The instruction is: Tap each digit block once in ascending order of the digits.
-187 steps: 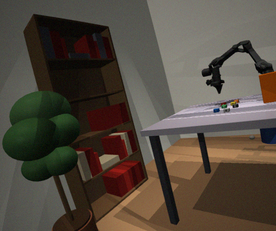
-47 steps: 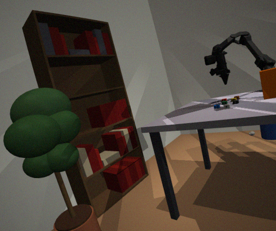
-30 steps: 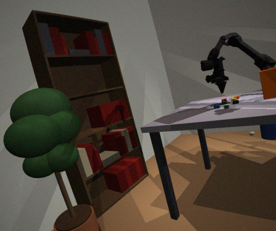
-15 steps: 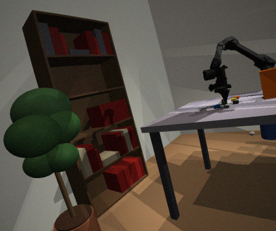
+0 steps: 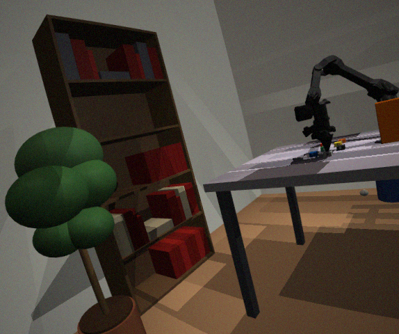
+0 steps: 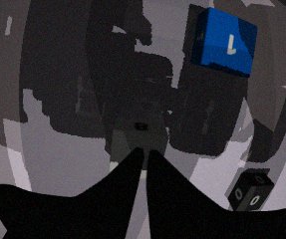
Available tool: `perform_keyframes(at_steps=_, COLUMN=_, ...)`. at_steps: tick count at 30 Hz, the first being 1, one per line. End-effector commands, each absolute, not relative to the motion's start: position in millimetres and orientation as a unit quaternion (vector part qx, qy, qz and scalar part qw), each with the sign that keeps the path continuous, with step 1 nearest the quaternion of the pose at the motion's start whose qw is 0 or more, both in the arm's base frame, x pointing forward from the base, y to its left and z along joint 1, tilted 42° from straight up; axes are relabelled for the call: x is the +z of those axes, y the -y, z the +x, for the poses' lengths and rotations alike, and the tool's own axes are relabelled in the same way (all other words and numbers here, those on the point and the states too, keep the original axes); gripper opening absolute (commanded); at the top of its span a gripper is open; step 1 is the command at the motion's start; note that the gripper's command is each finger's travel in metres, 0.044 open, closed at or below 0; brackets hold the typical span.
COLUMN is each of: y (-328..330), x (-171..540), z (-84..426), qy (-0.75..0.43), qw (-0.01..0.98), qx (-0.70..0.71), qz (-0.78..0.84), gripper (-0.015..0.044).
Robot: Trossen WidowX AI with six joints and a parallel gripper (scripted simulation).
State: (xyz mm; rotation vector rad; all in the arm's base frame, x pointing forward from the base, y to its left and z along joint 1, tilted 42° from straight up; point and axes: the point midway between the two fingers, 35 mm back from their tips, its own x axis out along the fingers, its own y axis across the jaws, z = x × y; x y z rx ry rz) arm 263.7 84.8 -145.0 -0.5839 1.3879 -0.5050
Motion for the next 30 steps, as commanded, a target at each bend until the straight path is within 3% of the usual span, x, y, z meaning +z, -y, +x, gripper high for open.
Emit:
perform_keyframes(at_steps=1, y=-80.7, x=-147.0, z=261.2, qy=-0.626, qw=0.697, qx=-0.228, qz=-0.267, gripper=0.002)
perform_keyframes(at_steps=21, y=-154.5, x=-63.8, z=248.6, qy=-0.627, qw=0.697, qx=-0.226, qz=-0.265, gripper=0.002)
perform_keyframes(at_steps=30, y=-71.5, x=25.6, z=287.7, qy=-0.634, qw=0.7, qx=-0.207, qz=-0.255, gripper=0.002)
